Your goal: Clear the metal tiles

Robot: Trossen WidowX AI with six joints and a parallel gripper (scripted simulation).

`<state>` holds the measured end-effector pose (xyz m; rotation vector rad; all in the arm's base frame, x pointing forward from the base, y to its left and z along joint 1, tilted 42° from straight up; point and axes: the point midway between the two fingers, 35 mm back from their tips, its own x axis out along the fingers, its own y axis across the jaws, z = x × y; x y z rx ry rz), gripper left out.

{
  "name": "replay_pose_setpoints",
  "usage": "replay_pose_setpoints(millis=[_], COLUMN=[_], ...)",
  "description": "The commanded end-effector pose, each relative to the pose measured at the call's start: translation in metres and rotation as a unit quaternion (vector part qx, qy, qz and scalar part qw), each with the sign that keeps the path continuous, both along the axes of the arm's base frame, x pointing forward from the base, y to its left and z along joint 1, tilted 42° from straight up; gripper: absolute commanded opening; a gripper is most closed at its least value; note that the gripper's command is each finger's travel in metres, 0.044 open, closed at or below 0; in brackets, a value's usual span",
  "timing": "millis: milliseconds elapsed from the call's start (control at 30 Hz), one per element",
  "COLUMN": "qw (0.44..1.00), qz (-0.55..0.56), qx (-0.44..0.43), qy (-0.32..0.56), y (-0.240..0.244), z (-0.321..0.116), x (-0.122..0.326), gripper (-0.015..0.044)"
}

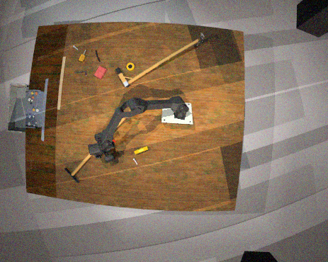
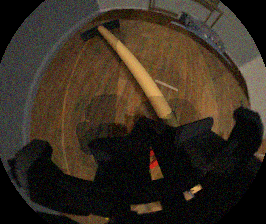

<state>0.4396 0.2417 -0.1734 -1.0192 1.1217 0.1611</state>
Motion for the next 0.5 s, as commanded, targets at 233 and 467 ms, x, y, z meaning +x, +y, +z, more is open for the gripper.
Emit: replay_pose_setpoints(millis=[233, 467], qw=[1.000, 1.000], qz=[0.001, 0.001], qx=[-0.002, -0.002], qy=[0.006, 0.006], y=[-0.006, -0.008], z=[0.001, 0.004], x=[0.008, 0.014], gripper=[0.0000, 0.0000])
